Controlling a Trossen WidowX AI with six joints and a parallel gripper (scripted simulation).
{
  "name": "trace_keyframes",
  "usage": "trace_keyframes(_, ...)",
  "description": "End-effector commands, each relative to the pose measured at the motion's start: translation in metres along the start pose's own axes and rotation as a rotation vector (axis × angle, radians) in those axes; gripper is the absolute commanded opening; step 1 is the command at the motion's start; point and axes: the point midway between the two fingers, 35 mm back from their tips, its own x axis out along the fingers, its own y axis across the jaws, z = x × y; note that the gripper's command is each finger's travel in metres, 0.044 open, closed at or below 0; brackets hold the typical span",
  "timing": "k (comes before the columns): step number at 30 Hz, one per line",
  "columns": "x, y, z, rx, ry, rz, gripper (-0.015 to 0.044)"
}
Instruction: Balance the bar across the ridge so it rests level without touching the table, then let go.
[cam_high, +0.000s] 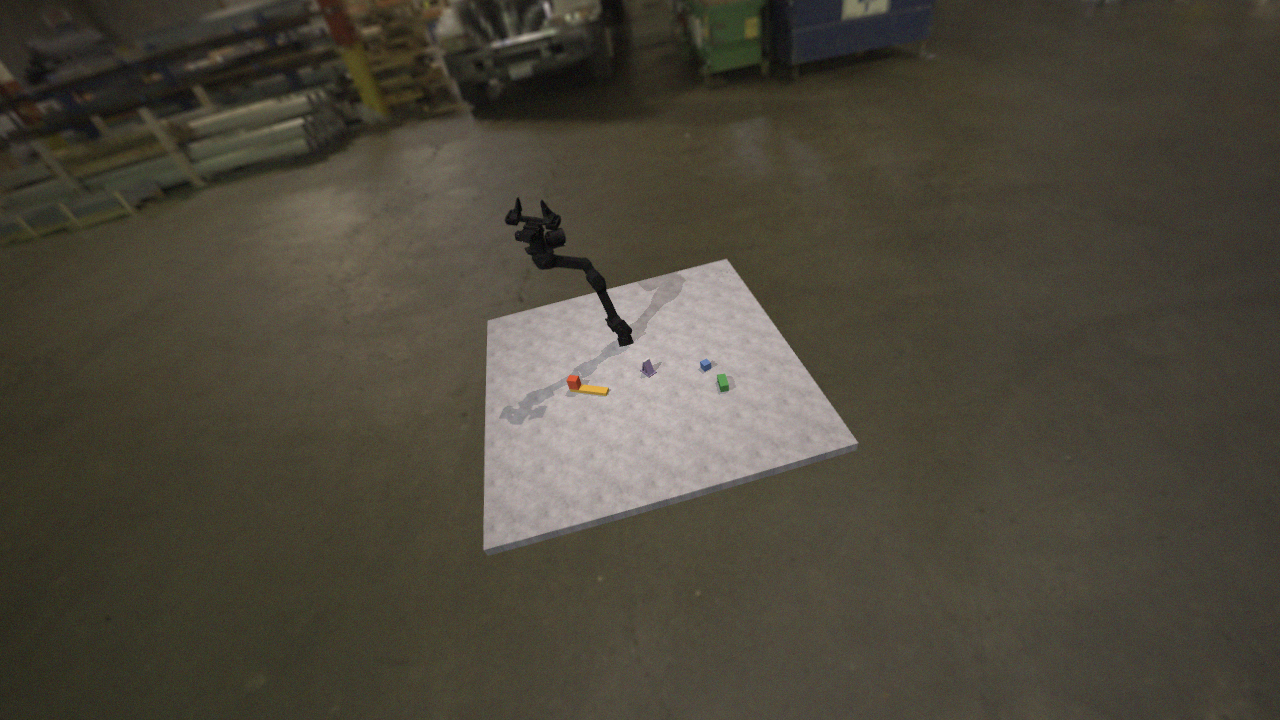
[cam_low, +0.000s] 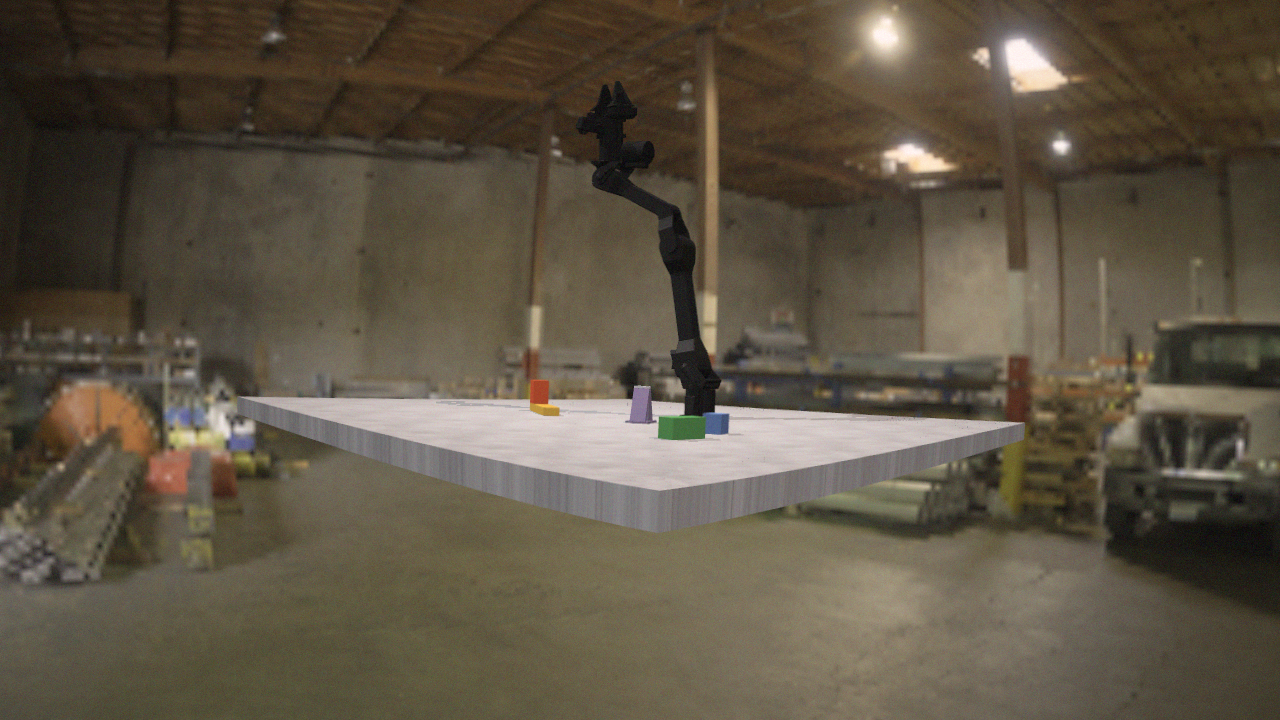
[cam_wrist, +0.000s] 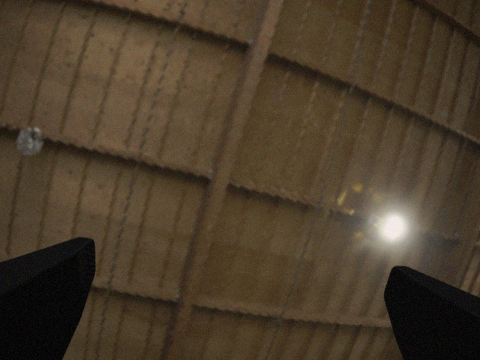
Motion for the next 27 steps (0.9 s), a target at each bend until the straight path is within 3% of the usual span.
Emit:
trace_keyframes(1, 0.000, 0.001, 0.001, 0.004, -0.002, 0.004, 0.0374)
trace_keyframes(4, -0.003, 0.010, 0.013, 0.058, -0.029, 0.056, 0.0315)
trace_keyframes(19, -0.047, 0.063, 0.117, 0.404, -0.263, 0.421, 0.0315)
trace_keyframes(27, -0.089, 0.079, 0.178, 0.538, -0.416, 0.648, 0.0315)
